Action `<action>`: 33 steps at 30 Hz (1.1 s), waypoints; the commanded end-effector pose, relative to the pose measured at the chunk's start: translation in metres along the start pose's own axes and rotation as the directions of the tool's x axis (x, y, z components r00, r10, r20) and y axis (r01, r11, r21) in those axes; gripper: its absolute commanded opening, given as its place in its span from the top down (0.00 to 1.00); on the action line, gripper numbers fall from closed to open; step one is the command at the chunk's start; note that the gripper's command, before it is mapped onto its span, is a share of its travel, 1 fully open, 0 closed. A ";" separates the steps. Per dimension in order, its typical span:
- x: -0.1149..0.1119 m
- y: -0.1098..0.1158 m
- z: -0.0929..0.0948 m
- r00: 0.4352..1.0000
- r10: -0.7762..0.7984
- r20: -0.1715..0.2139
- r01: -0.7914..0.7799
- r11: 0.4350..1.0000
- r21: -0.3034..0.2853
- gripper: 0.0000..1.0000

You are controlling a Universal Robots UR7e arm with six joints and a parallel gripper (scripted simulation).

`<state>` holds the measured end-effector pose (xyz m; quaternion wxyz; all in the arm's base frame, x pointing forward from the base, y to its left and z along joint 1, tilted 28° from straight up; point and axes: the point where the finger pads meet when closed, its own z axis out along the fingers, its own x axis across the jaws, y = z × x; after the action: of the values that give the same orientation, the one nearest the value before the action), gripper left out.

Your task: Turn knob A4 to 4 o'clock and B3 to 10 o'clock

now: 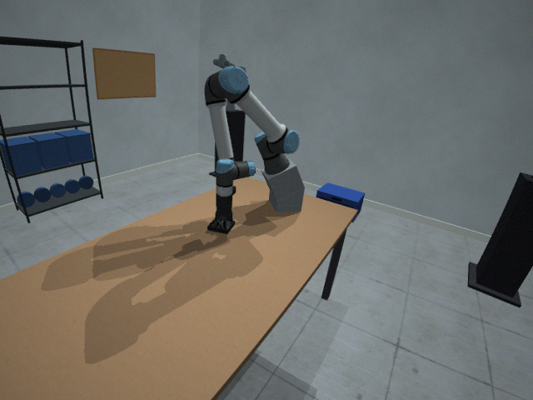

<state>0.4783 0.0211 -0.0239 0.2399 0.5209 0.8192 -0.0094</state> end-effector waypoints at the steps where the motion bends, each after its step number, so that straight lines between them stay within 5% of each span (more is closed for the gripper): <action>1: 0.000 0.000 0.000 1.000 0.000 0.001 0.000 1.000 -0.001 0.54; 21: 0.000 0.000 0.000 1.000 0.000 0.001 0.000 1.000 -0.001 0.54; 22: 0.000 0.000 0.000 1.000 0.000 0.001 0.000 1.000 -0.001 0.70; 33: 0.000 0.000 0.000 1.000 0.000 0.001 0.000 1.000 -0.001 0.70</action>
<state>0.4783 0.0211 -0.0239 0.2399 0.5209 0.8191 -0.0094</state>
